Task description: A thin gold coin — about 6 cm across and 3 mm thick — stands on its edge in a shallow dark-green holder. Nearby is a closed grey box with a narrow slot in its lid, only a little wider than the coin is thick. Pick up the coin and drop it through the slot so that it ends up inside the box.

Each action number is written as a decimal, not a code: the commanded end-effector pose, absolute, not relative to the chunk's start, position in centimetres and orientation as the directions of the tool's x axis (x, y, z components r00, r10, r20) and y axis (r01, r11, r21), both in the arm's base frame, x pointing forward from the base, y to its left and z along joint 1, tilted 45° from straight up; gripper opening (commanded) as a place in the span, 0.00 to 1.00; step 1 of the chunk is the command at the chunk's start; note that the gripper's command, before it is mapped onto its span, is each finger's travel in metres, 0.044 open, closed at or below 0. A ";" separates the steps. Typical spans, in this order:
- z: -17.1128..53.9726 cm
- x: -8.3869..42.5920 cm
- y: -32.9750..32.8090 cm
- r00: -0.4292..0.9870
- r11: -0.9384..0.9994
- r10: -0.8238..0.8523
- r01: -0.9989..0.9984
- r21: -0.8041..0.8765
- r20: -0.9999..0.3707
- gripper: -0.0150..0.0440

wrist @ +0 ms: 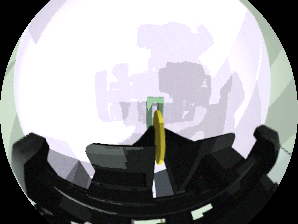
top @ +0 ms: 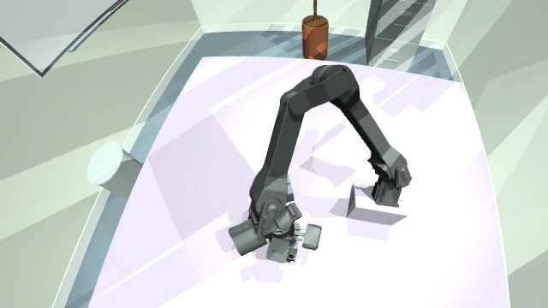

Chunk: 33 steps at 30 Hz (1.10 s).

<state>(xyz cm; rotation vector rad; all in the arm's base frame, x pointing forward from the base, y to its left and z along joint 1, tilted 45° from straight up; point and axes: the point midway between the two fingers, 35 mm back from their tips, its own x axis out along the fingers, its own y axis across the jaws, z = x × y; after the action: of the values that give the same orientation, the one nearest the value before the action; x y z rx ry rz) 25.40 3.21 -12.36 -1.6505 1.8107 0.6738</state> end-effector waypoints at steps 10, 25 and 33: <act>-11.8 25.6 3.8 -0.052 0.098 -0.696 -0.995 -0.023 -0.717 0.25; -9.3 26.0 6.5 -0.052 0.097 -0.693 -0.995 -0.022 -0.719 0.25; -7.8 26.1 7.9 -0.052 0.097 -0.692 -0.995 -0.022 -0.720 0.25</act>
<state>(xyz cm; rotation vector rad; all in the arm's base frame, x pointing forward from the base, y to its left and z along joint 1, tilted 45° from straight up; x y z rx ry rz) 26.08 7.23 -8.54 -1.6587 1.8041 0.6794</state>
